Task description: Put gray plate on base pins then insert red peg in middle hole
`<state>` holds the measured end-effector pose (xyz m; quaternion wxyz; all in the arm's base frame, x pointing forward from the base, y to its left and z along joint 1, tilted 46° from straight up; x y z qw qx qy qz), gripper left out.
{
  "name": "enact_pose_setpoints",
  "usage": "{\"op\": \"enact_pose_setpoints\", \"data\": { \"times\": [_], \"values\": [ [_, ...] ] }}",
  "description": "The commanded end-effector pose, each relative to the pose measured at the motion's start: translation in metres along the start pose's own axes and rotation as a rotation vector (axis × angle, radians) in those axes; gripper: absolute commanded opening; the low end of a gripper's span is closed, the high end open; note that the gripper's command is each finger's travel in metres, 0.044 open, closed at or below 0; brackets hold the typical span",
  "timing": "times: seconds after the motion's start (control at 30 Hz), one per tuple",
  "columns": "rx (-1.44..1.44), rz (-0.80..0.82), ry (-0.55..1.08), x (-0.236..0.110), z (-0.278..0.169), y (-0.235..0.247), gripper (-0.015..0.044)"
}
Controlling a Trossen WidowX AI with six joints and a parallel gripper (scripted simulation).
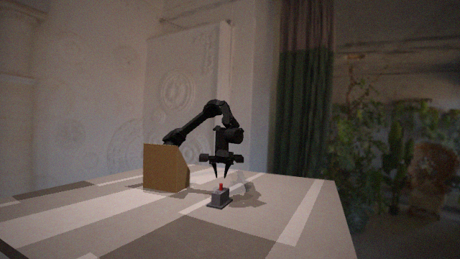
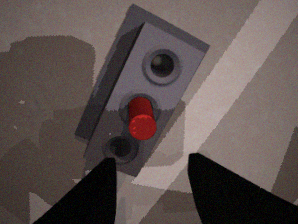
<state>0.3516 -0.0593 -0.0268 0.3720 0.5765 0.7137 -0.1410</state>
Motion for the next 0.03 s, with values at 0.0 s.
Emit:
{"op": "enact_pose_setpoints", "data": {
  "times": [0.0],
  "values": [
    [-0.006, 0.000, -0.004, -0.0037, -0.0003, 0.0000, 0.0150]
  ]
}}
Point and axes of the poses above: the point midway between the two fingers, 35 mm back from their tips, its own x axis out along the fingers, its own y axis across the jaws, z = x × y, the point moved 8 cm from there along -x, back along the fingers, and after that the axes turned 5 degrees about x, right-handed, at the moved point
